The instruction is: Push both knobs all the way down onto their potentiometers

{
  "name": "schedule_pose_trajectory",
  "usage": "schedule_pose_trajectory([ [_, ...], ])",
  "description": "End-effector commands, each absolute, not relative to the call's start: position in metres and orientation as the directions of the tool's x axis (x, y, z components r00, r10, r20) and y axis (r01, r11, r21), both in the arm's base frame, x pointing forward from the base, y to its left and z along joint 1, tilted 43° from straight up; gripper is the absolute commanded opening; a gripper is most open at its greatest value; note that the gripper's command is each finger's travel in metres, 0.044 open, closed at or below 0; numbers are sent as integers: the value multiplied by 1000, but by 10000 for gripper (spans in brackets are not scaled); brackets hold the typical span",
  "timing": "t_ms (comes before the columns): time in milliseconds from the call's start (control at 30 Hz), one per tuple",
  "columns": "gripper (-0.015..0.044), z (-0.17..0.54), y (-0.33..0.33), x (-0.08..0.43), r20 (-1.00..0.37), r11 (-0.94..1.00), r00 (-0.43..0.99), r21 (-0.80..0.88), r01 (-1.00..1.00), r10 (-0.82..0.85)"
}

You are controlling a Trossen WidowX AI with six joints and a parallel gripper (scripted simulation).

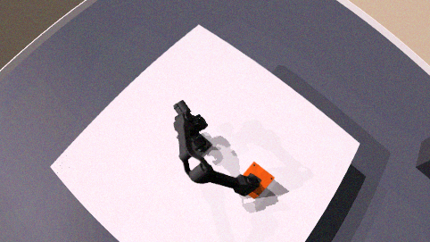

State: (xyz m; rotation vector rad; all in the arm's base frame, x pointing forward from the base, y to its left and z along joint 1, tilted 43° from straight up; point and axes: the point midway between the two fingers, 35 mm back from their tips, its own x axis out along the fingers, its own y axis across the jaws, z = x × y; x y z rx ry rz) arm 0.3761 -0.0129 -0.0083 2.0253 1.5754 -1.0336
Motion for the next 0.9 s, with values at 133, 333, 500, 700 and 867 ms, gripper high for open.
schedule_pose_trajectory([
  [133,0,-23,4,379,-732,-268,77,-148,952,677],
  [333,0,-23,4,379,-732,-268,77,-148,952,677],
  [500,0,-24,5,379,-732,-268,77,-148,952,677],
  [700,0,-24,5,379,-732,-268,77,-148,952,677],
  [867,0,-24,5,379,-732,-268,77,-148,952,677],
])
